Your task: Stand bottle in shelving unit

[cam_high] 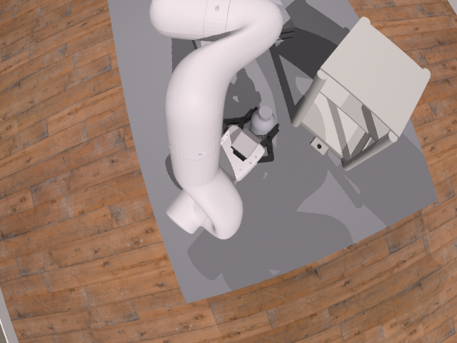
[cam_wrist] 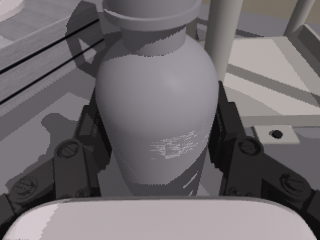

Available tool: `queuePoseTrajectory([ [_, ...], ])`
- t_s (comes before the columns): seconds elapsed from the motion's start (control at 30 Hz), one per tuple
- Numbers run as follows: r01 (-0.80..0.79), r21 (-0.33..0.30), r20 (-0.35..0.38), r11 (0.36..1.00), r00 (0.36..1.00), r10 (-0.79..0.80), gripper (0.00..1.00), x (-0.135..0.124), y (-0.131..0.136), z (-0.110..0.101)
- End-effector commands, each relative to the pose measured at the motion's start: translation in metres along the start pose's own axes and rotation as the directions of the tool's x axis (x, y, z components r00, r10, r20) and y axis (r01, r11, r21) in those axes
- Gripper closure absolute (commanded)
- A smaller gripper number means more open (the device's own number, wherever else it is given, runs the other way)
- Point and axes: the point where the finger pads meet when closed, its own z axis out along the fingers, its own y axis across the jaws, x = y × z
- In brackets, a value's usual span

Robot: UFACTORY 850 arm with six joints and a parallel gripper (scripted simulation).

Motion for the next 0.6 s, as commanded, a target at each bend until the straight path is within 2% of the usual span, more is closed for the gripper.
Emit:
queuePoseTrajectory([
  [0.0, 0.001, 0.0, 0.002, 1.0, 1.0, -0.001, 1.0, 0.0008, 0.0004, 0.0083],
  [0.57, 0.001, 0.0, 0.002, 1.0, 1.0, -0.001, 1.0, 0.0008, 0.0013, 0.0139],
])
